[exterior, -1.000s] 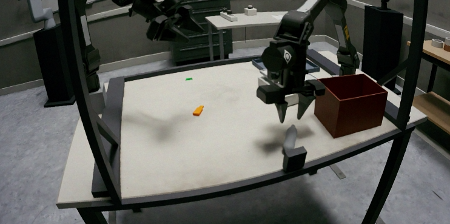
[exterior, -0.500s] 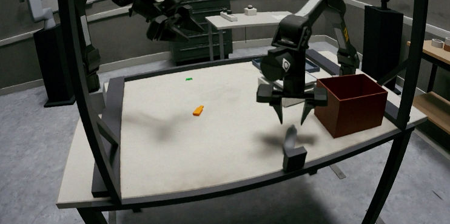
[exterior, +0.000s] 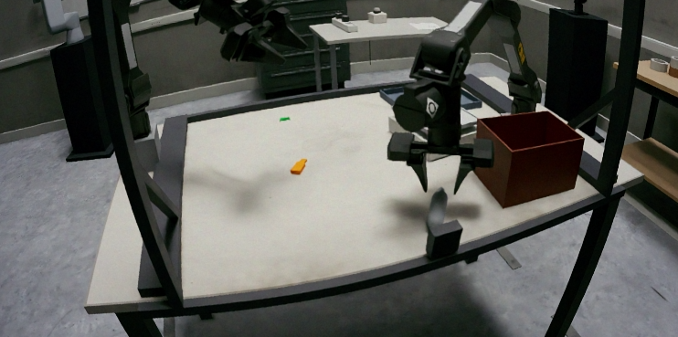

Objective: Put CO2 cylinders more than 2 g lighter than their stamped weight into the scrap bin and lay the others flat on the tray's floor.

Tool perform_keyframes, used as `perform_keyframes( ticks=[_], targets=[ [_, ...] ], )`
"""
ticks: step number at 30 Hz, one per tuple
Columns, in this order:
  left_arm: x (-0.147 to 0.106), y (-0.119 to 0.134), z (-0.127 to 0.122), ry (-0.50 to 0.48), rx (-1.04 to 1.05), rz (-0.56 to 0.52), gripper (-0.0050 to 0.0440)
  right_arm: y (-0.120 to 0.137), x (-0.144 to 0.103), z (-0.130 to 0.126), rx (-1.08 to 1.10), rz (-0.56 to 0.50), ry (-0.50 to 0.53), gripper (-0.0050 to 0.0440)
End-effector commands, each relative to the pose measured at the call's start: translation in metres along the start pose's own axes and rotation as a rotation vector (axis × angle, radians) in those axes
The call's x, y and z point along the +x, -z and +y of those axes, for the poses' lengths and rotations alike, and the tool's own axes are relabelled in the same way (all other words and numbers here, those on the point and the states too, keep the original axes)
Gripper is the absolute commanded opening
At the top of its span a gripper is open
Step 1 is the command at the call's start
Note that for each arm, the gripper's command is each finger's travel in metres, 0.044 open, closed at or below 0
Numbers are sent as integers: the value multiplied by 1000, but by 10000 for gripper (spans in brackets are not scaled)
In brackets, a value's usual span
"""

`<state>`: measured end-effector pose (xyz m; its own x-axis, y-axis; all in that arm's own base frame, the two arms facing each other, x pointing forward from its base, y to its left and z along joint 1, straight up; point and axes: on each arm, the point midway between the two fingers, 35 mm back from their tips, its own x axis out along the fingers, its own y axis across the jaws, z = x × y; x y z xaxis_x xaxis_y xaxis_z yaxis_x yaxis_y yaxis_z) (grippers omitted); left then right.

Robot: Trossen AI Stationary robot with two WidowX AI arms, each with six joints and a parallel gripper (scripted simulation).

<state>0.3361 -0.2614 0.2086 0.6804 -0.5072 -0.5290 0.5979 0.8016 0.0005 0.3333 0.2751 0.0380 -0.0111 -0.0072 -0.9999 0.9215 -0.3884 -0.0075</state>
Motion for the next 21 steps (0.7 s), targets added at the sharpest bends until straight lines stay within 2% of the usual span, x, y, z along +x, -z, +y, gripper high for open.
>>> perform_keyframes(
  ticks=[1,12,15,18,20,21],
  targets=[
    [-6,-9,0,1,-1,-26,440,3,-5,2,5,23,-16,252],
    [-6,-9,0,1,-1,-26,440,3,14,2,5,18,-13,252],
    [-6,-9,0,1,-1,-26,440,6,8,4,5,35,-23,252],
    [-6,-9,0,1,-1,-26,440,3,21,2,5,16,-12,252],
    [-6,-9,0,1,-1,-26,440,6,14,4,5,32,-21,212],
    [-6,-9,0,1,-1,-26,440,6,12,4,5,38,-24,212]
  ],
)
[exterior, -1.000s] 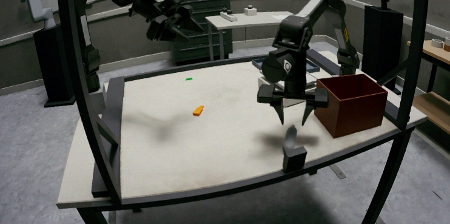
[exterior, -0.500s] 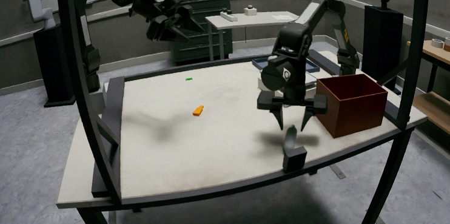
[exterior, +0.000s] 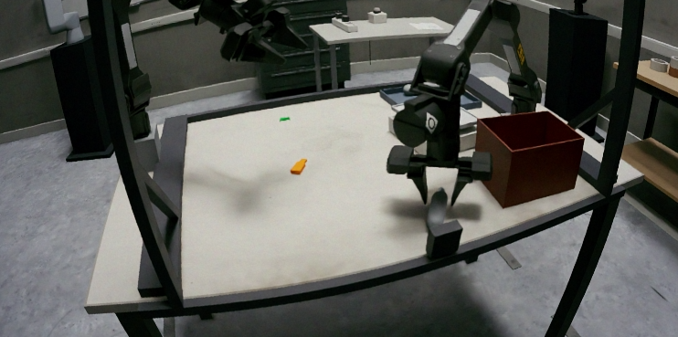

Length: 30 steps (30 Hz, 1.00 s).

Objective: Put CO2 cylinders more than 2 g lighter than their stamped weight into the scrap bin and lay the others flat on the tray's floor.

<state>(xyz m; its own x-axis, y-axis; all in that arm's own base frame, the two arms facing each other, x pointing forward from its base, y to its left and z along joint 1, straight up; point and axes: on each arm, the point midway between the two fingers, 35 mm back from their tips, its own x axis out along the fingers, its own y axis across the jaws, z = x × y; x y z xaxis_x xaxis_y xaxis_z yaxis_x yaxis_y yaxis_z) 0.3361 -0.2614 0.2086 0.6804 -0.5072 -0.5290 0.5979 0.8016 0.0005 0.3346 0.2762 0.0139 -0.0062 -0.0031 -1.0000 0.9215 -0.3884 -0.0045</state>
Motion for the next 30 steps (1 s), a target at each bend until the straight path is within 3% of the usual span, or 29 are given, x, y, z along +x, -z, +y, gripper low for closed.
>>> perform_keyframes(
  ticks=[1,18,23,25,30],
  targets=[
    [-6,-9,0,1,-1,-26,440,5,-13,3,5,33,-21,192],
    [-6,-9,0,1,-1,-26,440,3,-18,1,9,41,-23,105],
    [-6,-9,0,1,-1,-26,440,6,-42,3,7,57,-31,0],
    [-6,-9,0,1,-1,-26,440,6,-56,3,7,57,-32,-1],
    [-6,-9,0,1,-1,-26,440,1,-54,5,4,48,-29,-2]
  ],
)
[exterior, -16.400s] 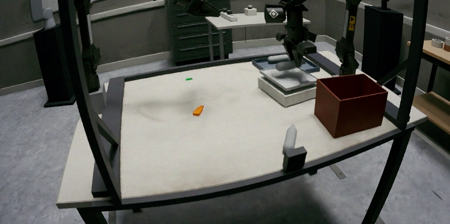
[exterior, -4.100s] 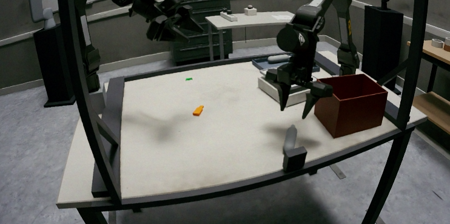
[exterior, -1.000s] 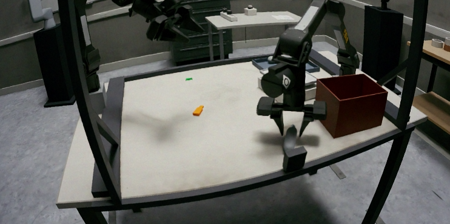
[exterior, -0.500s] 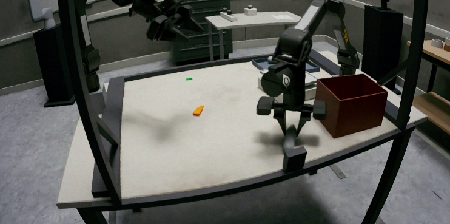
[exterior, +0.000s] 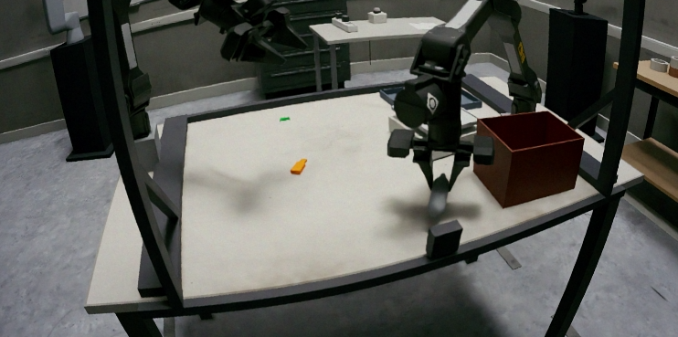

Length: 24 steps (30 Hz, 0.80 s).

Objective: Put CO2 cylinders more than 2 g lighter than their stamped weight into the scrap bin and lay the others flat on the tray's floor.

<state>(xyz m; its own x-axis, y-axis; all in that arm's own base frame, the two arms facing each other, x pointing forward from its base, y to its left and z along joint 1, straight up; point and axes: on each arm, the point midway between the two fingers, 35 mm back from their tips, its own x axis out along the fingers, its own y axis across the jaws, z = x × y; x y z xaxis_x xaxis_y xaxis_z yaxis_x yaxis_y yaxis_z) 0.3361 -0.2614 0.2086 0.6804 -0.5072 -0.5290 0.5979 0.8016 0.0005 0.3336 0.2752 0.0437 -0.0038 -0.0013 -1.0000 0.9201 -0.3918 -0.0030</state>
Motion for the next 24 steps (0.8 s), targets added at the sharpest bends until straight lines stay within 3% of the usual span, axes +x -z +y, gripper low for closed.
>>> perform_keyframes(
  ticks=[1,6,12,14,24],
  targets=[
    [-6,-9,0,1,-1,-26,440,1,-24,6,0,45,-28,-3],
    [0,-6,5,-11,64,-17,440,2,-37,6,-2,53,-32,-5],
    [7,-5,25,-46,363,-11,440,0,-79,5,-2,54,-32,-42],
    [7,-5,25,-46,363,-11,440,0,-79,5,-2,54,-32,-42],
    [19,0,65,-118,952,36,440,-13,-123,5,0,45,-28,-50]
  ],
)
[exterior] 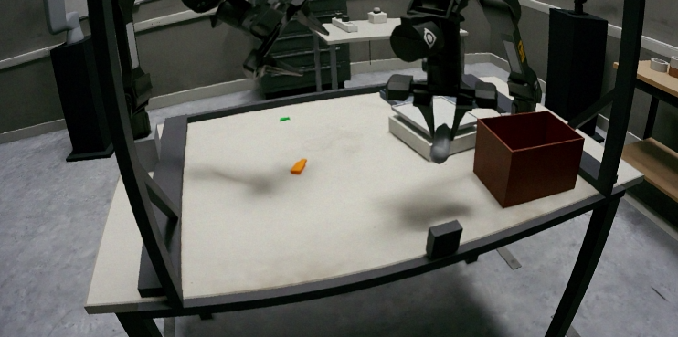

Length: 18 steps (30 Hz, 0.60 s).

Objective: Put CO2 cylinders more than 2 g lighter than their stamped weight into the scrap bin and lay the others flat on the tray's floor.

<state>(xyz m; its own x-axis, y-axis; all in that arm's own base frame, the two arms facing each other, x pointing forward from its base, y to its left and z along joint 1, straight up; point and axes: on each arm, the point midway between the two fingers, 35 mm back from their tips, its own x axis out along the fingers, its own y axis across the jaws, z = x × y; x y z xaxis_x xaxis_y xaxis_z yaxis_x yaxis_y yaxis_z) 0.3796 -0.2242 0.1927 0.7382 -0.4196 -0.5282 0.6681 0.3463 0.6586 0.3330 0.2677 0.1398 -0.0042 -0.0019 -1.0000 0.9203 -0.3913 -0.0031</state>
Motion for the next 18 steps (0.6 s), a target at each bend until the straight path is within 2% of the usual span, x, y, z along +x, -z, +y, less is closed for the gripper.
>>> perform_keyframes(
  ticks=[1,5,7,18],
  targets=[
    [2,6,13,-30,183,1,440,-11,-25,2,1,36,-23,-50],
    [7,18,22,-44,400,27,440,-26,-25,3,1,36,-24,-50],
    [7,18,22,-44,400,27,440,-26,-25,3,1,36,-24,-50],
    [20,58,46,-50,1035,124,440,-89,-22,8,1,32,-25,-50]
  ],
)
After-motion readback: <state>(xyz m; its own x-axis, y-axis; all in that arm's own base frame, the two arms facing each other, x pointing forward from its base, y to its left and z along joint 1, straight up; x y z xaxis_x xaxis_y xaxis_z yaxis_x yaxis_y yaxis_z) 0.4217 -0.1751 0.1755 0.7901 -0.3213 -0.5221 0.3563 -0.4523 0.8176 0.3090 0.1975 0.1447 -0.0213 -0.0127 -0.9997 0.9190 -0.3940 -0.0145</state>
